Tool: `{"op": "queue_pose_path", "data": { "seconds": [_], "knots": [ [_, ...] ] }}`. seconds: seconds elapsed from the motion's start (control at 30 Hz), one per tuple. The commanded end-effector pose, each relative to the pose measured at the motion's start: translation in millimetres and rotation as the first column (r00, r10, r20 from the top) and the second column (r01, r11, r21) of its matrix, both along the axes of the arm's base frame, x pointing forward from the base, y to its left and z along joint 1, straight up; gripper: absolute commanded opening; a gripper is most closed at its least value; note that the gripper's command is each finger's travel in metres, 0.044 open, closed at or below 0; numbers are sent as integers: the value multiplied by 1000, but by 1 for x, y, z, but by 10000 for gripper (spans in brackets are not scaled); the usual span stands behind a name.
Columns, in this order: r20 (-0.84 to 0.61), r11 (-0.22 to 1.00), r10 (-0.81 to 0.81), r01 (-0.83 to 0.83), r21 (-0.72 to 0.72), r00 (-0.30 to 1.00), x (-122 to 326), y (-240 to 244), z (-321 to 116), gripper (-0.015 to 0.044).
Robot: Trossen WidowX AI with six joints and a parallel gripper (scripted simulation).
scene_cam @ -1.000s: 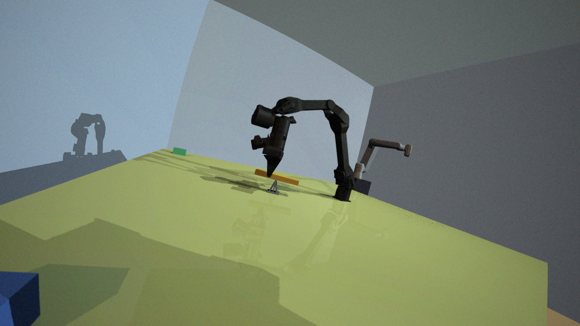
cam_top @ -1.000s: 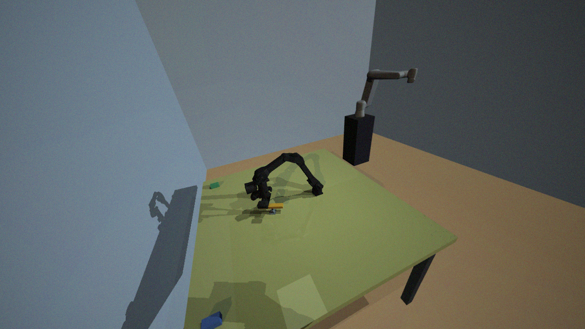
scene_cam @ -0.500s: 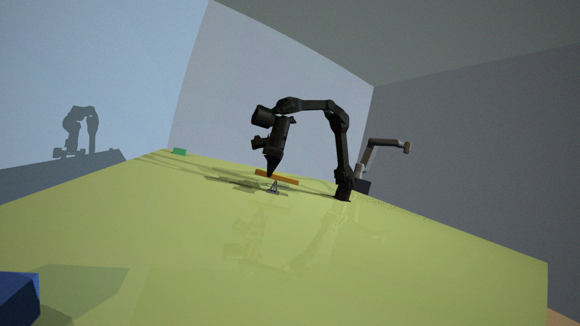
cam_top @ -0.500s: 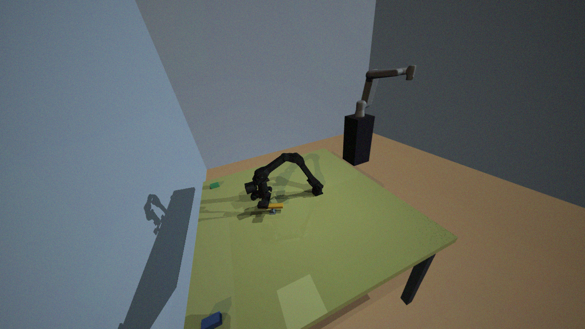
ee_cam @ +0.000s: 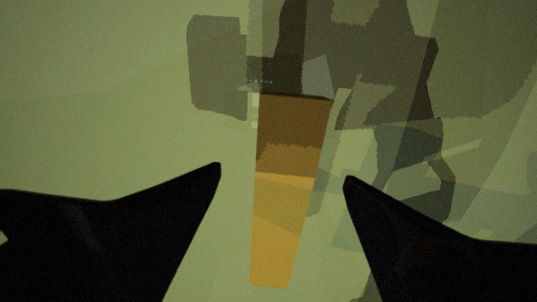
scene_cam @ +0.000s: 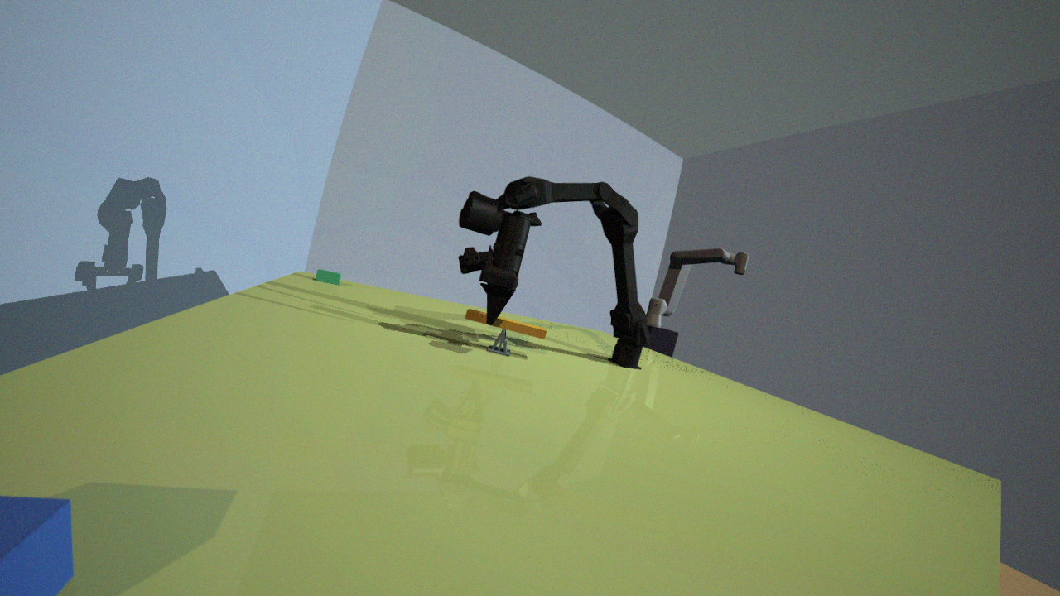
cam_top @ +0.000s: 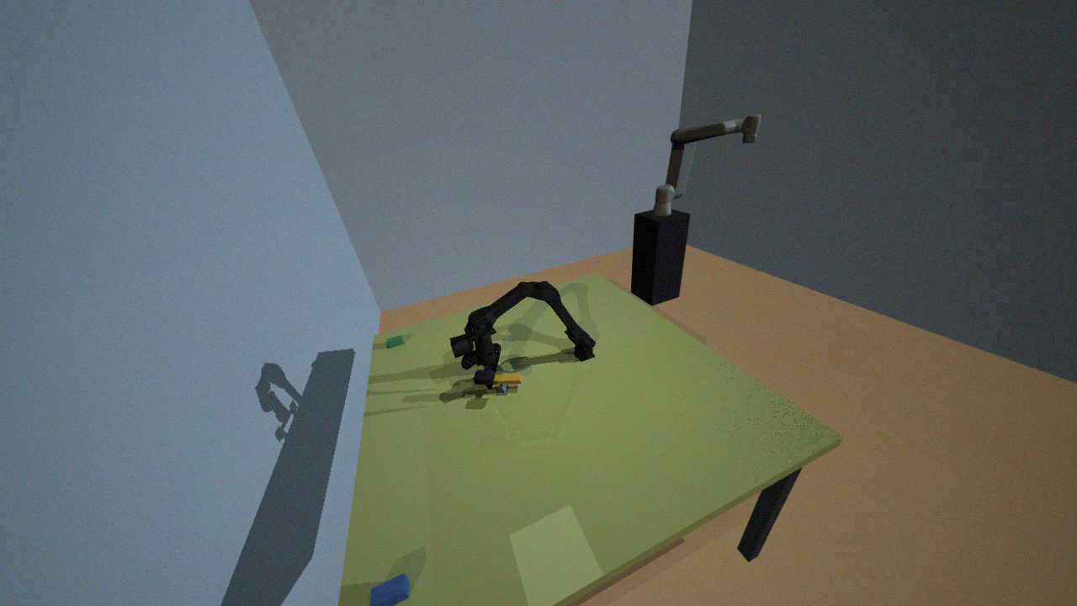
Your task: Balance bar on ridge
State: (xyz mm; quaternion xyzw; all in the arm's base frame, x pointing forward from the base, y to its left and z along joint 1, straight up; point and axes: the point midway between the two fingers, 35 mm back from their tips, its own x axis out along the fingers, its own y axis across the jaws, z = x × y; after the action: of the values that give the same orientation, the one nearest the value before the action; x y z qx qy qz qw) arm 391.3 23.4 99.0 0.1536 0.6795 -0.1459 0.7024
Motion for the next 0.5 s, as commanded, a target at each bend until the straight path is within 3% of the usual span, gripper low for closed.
{"op": "queue_pose_path", "data": {
  "seconds": [0.0, 0.3, 0.47],
  "knots": [
    [0, 1000, 0, 0, -1, 1000, 0, 0, 0, 440],
    [24, 1000, 0, 0, 1, 1000, -2, 0, 92, 440],
    [26, 1000, 0, 0, 1, 1000, -4, 0, 100, 440]
  ]
}}
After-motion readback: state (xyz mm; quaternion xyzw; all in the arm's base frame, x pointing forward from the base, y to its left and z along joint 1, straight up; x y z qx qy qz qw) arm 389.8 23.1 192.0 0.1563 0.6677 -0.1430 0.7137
